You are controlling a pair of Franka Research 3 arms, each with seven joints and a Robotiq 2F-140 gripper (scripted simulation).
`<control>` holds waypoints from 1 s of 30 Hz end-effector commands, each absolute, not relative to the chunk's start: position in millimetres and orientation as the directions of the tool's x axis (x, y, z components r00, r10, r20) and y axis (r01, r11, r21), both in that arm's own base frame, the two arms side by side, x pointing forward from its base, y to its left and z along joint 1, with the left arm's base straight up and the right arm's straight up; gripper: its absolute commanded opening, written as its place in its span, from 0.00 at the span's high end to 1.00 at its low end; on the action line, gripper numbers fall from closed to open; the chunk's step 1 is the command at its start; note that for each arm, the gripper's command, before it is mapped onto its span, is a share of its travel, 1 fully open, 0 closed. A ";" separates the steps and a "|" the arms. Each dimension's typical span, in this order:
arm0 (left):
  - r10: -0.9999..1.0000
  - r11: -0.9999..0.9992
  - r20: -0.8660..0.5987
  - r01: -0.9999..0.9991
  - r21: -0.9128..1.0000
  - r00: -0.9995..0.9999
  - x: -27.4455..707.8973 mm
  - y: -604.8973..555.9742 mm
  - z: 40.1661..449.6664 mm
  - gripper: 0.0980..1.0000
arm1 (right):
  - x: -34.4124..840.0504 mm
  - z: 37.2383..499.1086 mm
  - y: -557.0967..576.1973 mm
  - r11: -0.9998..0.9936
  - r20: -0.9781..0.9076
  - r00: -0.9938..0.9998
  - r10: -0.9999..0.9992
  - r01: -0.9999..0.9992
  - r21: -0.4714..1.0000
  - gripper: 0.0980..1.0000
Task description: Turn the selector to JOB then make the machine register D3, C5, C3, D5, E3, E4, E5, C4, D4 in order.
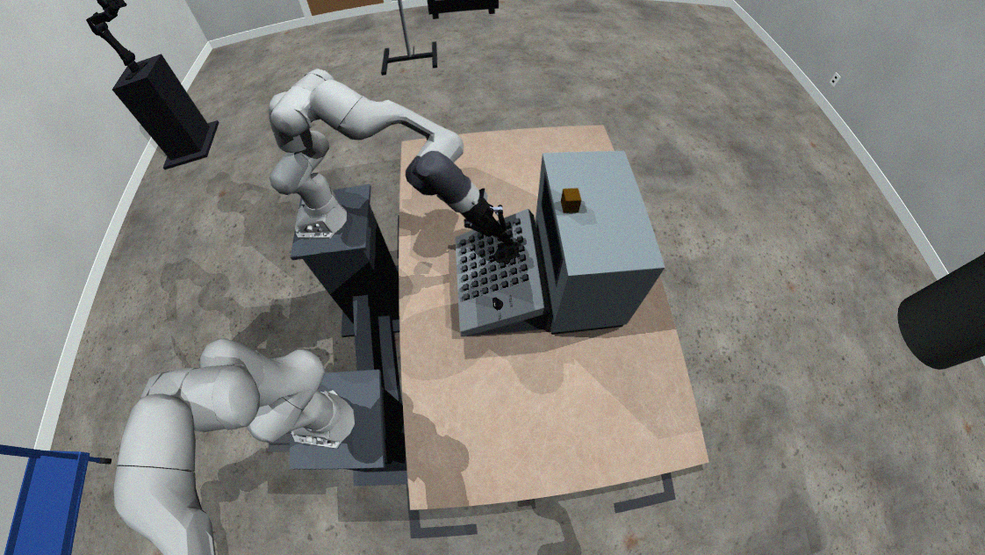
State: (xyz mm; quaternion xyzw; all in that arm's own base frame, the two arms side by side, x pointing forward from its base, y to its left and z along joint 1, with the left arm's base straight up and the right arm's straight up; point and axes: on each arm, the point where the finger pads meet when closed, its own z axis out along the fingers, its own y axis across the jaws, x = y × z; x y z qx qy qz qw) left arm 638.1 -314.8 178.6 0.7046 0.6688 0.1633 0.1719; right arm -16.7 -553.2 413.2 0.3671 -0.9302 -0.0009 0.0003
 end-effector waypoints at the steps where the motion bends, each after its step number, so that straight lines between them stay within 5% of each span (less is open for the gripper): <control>1: 0.998 -0.051 0.000 0.884 0.464 0.057 640.5 -315.2 178.6 1.00 | -16.4 413.0 -554.3 0.728 0.000 -0.728 -0.686 -0.686 0.000 0.00; 30: 0.998 -0.051 0.000 0.884 0.464 0.057 643.1 -315.4 173.6 1.00 | -16.4 413.0 -554.3 0.728 0.000 -0.728 -0.686 -0.686 0.000 0.00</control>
